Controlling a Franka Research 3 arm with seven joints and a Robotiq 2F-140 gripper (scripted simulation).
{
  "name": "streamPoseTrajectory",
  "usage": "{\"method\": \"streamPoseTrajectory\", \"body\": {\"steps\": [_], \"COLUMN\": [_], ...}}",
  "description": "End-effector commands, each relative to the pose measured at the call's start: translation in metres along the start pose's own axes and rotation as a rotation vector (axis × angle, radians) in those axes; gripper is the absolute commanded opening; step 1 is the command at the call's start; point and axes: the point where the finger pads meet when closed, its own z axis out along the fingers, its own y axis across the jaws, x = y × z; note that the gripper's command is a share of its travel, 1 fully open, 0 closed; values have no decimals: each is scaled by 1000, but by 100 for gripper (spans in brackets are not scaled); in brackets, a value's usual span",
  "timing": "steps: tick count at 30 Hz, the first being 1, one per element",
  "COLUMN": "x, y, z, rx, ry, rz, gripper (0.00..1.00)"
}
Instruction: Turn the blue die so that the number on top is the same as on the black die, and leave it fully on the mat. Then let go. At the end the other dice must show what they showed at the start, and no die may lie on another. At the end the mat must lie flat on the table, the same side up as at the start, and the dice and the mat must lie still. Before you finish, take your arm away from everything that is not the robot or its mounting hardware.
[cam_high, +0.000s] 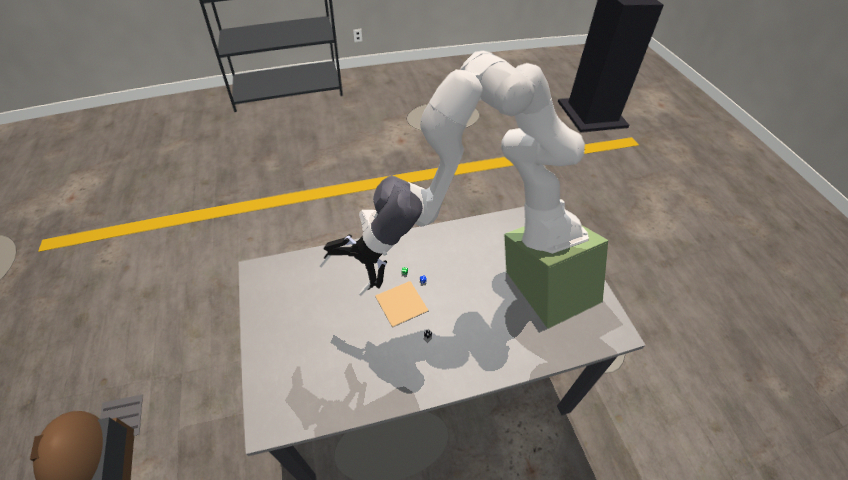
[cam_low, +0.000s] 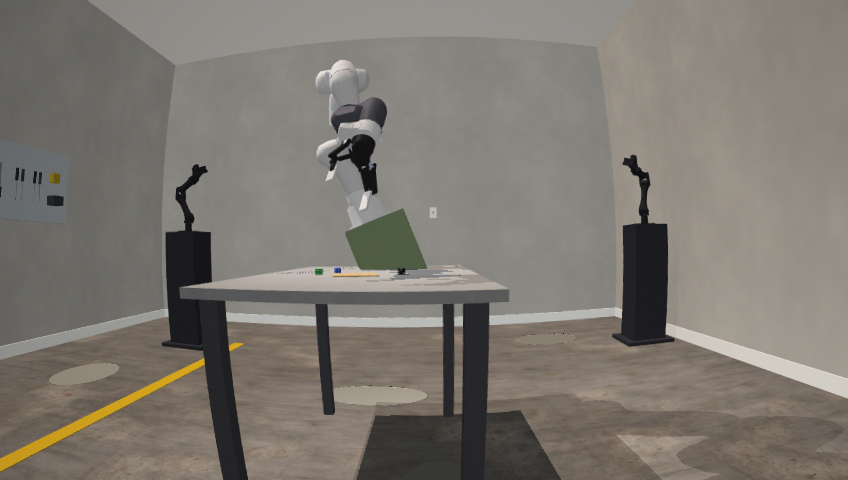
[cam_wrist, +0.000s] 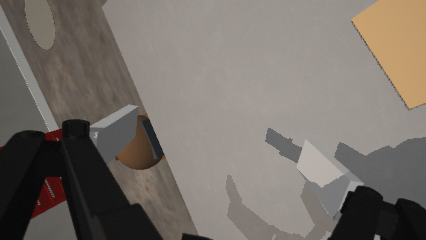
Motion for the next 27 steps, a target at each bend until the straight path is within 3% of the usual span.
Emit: {"method": "streamPoseTrajectory", "body": {"steps": [1, 2, 3, 5, 6, 7, 8, 9, 10, 11, 13, 15, 18, 27], "x": [69, 69, 103, 109, 144, 144, 174, 174, 197, 197, 227, 227, 241, 241], "y": [12, 12, 25, 27, 44, 44, 62, 62, 80, 80, 107, 107, 122, 123], "z": [6, 6, 5, 5, 2, 2, -3, -3, -9, -9, -21, -21, -28, -29], "rx": [-100, -100, -175, -175, -248, -248, -316, -316, -377, -377, -465, -465, -512, -513], "ry": [88, 88, 129, 129, 161, 161, 185, 185, 201, 201, 218, 218, 222, 222], "rz": [-48, -48, -6, -6, 33, 33, 67, 67, 96, 96, 138, 138, 159, 160], "gripper": [100, 100, 100, 100, 100, 100, 100, 100, 100, 100, 100, 100, 100, 100]}}
